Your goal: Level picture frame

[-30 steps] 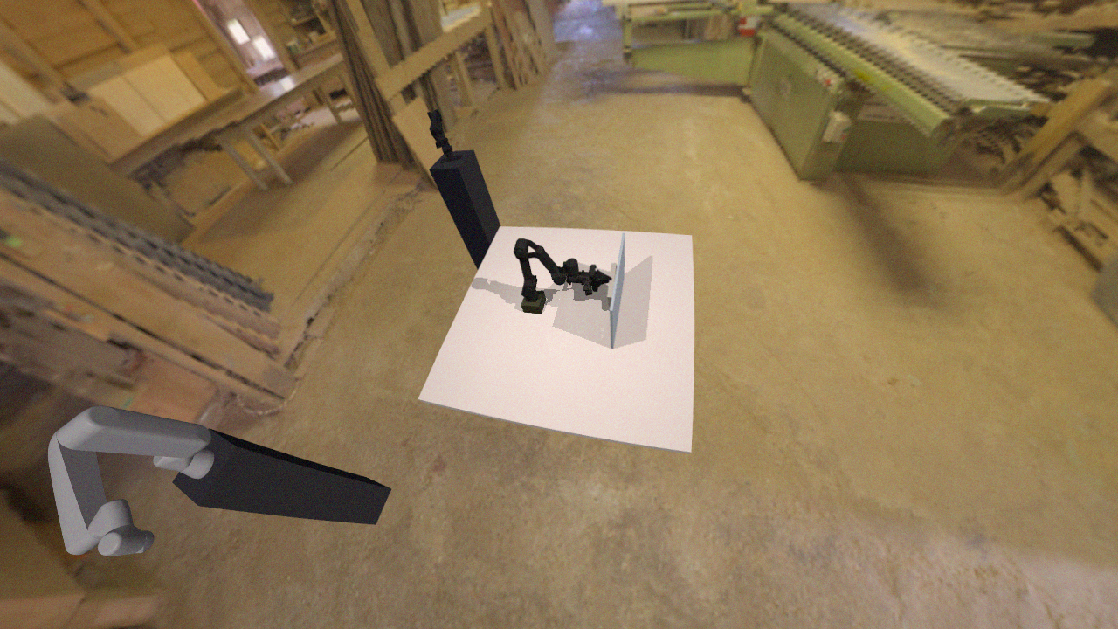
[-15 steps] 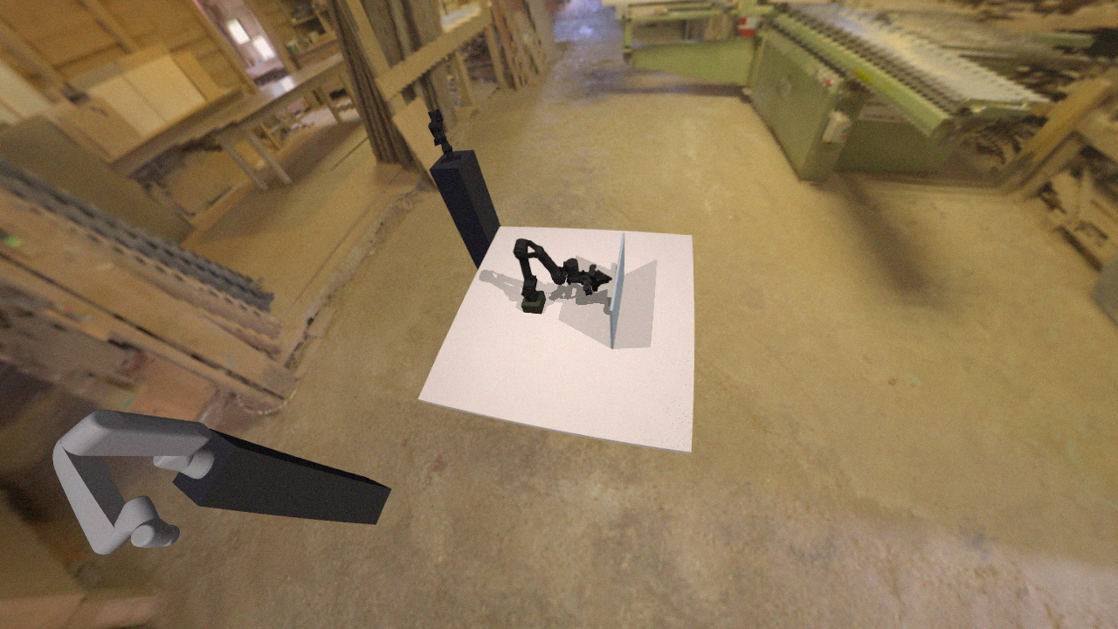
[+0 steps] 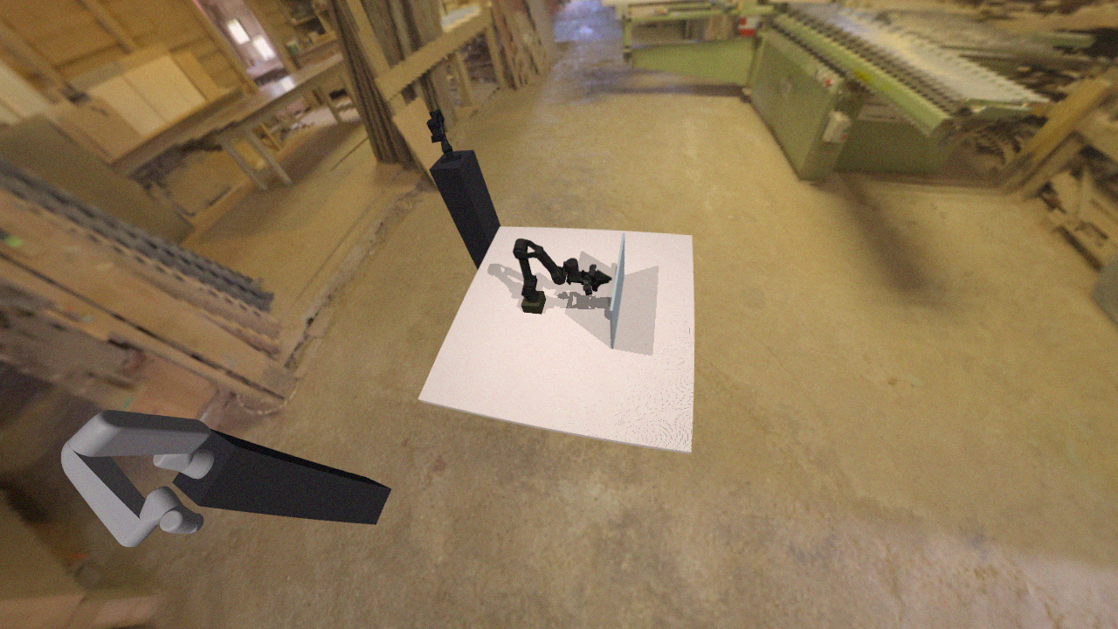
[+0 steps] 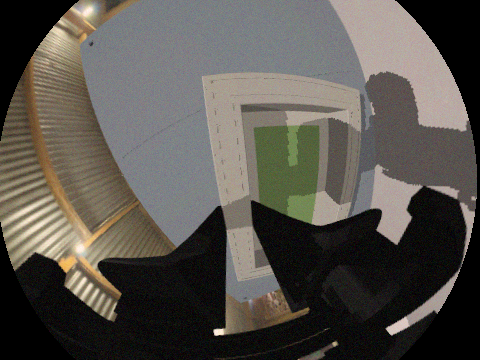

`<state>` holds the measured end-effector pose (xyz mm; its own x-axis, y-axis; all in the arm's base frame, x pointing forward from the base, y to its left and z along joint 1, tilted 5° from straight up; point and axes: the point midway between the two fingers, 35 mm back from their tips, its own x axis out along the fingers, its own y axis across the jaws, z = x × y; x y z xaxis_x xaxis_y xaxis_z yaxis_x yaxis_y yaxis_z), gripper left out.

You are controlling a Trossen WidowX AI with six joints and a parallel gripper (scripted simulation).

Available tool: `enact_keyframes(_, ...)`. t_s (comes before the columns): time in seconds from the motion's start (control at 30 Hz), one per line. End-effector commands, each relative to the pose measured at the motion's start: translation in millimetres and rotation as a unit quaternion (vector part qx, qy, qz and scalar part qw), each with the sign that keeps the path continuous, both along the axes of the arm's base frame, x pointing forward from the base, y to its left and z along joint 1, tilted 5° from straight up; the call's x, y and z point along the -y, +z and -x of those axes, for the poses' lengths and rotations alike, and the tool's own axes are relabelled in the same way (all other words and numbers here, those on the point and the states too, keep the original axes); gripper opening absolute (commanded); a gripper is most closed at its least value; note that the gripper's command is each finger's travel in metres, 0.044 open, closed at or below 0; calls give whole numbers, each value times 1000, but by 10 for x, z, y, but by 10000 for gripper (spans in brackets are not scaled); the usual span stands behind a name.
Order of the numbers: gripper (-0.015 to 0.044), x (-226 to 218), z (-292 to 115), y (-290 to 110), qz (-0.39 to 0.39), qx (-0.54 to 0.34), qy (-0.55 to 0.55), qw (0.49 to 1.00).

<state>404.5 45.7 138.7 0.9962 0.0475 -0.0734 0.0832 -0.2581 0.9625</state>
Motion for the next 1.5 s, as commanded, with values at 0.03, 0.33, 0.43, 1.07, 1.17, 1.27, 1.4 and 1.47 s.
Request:
enact_keyframes(0.03,0,18,-8,59,1,9,-3,1000)
enact_keyframes(0.33,0,20,-9,70,1,9,-3,1000)
enact_keyframes(0.43,0,21,-9,73,1,9,-3,1000)
enact_keyframes(1.07,0,27,-11,96,1,9,-3,1000)
enact_keyframes(1.17,0,28,-11,99,1,9,-3,1000)
enact_keyframes(1.27,0,29,-12,103,1,9,-3,1000)
enact_keyframes(1.4,0,30,-12,107,1,9,-3,1000)
enact_keyframes(1.47,0,31,-12,110,1,9,-3,1000)
